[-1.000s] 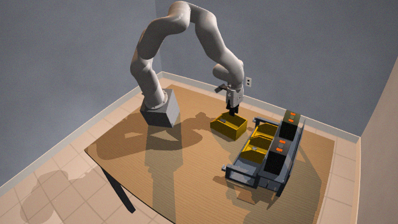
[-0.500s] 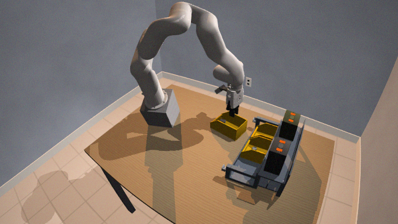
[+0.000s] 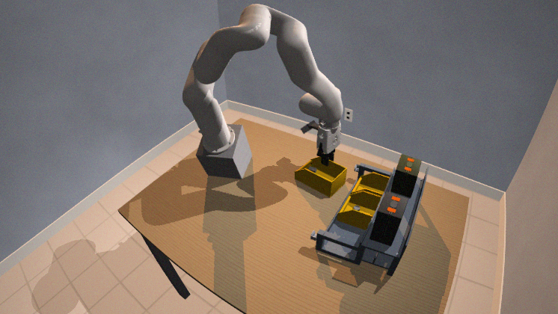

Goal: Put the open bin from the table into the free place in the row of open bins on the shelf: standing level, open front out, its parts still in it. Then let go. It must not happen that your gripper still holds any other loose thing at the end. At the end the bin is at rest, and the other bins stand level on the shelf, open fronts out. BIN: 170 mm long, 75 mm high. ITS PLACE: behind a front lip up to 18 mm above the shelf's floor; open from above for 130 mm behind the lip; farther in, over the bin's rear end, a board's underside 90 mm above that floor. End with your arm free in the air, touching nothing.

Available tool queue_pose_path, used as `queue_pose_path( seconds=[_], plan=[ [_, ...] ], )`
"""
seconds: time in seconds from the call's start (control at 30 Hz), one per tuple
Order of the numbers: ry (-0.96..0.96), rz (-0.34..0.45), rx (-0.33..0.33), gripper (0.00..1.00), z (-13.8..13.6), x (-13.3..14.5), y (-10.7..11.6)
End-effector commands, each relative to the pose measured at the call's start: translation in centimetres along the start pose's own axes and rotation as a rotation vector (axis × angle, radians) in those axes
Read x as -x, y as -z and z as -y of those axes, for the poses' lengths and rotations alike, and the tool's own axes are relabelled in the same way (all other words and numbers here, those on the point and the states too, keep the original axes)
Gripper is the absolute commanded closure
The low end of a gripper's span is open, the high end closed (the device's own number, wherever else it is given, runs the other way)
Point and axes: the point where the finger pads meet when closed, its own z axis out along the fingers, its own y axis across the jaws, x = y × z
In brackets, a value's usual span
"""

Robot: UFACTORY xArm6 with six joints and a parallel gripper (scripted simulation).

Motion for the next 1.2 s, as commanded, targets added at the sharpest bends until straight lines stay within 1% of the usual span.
queue_pose_path(
  seconds=[0.0, 0.1, 0.5, 0.67, 1.17],
  plan=[
    [0.000, 0.002, 0.002, 0.72, -0.1, 0.1, -0.5],
    [0.000, 0.002, 0.002, 0.72, -0.1, 0.1, -1.4],
    [0.000, 0.002, 0.002, 0.72, -0.1, 0.1, -1.4],
    [0.000, 0.002, 0.002, 0.72, -0.1, 0.1, -2.1],
    [0.000, 0.002, 0.002, 0.72, -0.1, 0.1, -2.0]
  ],
)
